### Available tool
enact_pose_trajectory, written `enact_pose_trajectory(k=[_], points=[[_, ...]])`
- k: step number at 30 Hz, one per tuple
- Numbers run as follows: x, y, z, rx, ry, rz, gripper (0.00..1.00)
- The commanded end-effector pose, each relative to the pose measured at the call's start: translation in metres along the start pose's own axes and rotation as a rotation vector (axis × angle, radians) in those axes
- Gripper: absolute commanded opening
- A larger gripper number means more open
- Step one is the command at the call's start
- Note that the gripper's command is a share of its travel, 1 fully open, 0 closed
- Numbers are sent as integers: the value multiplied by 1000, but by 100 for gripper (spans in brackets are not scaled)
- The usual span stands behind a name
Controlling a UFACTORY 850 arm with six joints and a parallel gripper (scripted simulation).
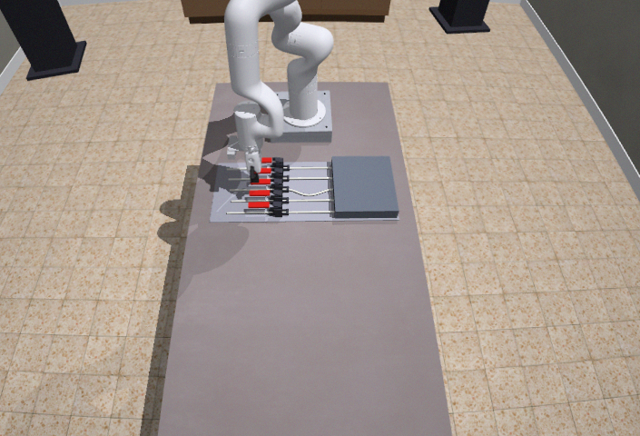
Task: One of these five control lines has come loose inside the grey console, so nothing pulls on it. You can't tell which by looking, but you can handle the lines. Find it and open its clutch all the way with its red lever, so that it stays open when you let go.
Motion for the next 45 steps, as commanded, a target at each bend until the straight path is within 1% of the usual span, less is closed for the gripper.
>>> enact_pose_trajectory(k=[1, 2, 10, 17, 42, 43, 45], points=[[-1, 9, 3, -16, -1, -3, 52], [-1, 9, 3, -16, -1, -3, 52], [-1, 33, 3, -16, -1, -3, 52], [-1, 42, 3, -16, -1, -3, 52], [-2, 48, 3, -16, -1, -3, 52], [-2, 48, 3, -16, -1, -3, 0], [-2, 48, 3, -16, -1, -3, 0]])
Point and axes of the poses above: the point where the finger pads meet when closed, its own y axis out along the fingers, its own x axis across the jaws, z = x × y, the point moved 10 cm from there along -y, back along the fingers, and after that the axes turned 13 degrees about y, right-handed, at the moved point
